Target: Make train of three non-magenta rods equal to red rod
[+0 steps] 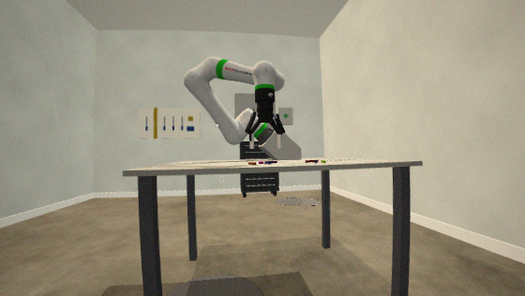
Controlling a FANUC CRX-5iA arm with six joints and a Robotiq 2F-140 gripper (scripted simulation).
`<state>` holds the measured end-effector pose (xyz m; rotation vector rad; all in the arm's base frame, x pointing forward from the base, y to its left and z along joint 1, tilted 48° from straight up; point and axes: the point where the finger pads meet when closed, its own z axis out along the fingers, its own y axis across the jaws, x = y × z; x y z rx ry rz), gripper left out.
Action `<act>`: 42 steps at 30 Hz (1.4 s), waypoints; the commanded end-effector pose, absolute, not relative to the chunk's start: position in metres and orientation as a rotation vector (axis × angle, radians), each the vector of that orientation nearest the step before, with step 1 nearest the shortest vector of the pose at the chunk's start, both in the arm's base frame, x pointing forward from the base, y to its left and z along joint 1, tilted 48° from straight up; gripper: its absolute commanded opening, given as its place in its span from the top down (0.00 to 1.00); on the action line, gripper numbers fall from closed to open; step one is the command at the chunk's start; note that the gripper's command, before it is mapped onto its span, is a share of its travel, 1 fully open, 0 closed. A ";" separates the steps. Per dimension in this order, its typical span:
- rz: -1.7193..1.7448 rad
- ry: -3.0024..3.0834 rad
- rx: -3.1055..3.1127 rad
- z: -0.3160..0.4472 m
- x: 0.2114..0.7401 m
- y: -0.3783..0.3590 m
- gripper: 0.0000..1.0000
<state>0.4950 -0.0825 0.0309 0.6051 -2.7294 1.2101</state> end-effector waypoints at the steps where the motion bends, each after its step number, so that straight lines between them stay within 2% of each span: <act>1: 1.259 -2.826 0.386 0.027 0.497 -0.078 0.00; 10: 1.290 -2.925 0.105 0.021 0.500 -0.074 0.00; 42: 1.291 -2.928 0.096 0.021 0.500 -0.073 0.00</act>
